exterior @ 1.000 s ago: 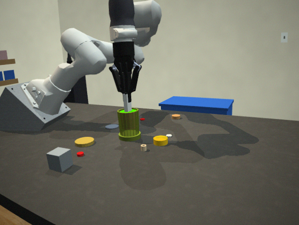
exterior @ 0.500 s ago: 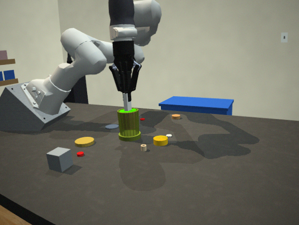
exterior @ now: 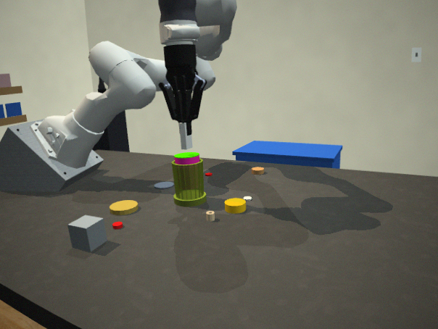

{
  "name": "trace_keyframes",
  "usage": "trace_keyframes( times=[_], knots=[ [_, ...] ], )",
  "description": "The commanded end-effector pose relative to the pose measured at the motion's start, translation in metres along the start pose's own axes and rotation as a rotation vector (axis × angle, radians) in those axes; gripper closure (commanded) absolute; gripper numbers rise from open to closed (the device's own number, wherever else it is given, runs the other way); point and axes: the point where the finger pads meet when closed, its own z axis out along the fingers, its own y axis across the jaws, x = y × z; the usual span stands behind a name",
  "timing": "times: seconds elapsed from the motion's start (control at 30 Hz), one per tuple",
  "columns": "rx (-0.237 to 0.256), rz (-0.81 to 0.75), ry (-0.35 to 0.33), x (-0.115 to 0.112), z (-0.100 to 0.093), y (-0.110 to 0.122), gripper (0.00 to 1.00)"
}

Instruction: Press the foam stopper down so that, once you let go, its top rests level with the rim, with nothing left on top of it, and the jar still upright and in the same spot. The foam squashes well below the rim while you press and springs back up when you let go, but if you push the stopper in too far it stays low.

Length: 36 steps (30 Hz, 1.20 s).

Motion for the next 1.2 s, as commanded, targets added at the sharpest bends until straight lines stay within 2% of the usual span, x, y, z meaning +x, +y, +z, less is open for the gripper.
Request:
trace_keyframes(
  times=[0.0, 0.23, 1.17],
  knots=[
    [-0.008, -0.006, -0.004, -0.0011, -0.0073, 0.0023, 1.0],
    [-0.008, -0.006, -0.004, -0.0006, -0.0156, 0.0017, 1.0],
    [-0.008, -0.006, -0.004, -0.0001, -0.0148, 0.0018, 1.0]
  ],
)
